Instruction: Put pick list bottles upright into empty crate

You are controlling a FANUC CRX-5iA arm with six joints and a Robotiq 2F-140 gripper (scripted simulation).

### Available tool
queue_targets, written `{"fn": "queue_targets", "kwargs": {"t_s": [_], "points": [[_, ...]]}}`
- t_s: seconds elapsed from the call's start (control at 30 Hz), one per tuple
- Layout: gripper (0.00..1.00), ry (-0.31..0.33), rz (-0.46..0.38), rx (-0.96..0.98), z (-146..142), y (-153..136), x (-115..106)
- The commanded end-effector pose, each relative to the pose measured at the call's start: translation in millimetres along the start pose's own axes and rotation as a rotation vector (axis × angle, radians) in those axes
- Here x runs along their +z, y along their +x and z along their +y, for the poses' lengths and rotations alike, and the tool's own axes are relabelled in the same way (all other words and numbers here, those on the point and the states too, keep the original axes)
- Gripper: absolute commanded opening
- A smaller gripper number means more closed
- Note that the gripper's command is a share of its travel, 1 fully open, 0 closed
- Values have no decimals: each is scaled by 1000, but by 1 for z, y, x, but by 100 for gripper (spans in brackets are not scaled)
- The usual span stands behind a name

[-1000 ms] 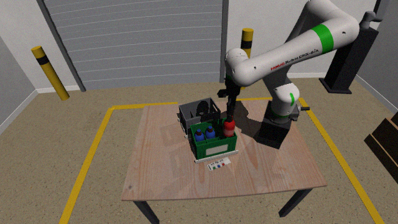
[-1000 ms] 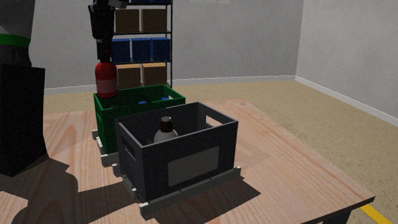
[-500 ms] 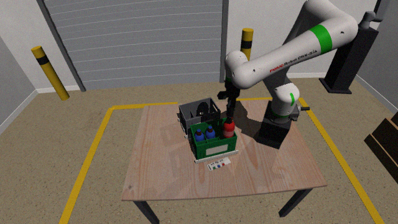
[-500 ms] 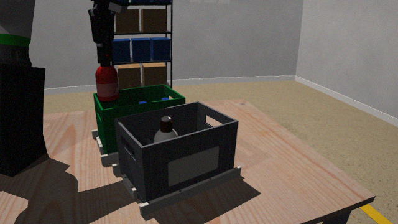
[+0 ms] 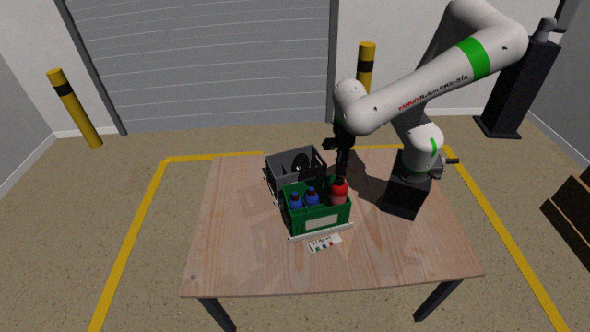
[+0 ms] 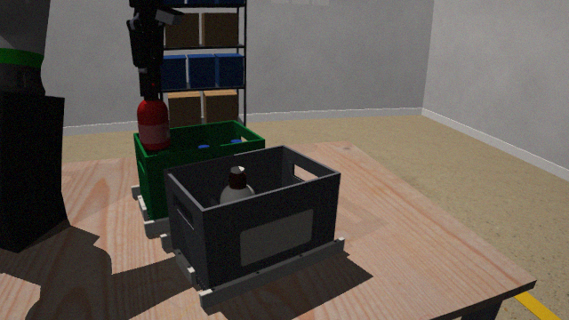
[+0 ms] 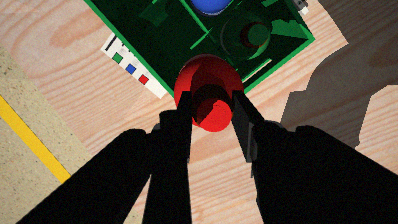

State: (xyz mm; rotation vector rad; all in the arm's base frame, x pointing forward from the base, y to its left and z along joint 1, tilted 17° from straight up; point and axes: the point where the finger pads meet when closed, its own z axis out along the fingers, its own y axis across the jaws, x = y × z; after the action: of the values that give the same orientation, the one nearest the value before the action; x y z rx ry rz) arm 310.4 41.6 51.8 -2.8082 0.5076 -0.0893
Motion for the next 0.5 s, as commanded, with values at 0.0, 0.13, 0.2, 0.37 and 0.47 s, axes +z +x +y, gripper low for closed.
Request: {"fn": "queue_targets", "kwargs": {"t_s": [0.0, 0.13, 0.2, 0.37, 0.47], "points": [[10, 0, 1, 0, 0, 1, 2], [10, 0, 1, 0, 0, 1, 6], [10, 0, 1, 0, 0, 1, 8], [10, 0, 1, 0, 0, 1, 13], [10, 0, 1, 0, 0, 1, 14]]}}
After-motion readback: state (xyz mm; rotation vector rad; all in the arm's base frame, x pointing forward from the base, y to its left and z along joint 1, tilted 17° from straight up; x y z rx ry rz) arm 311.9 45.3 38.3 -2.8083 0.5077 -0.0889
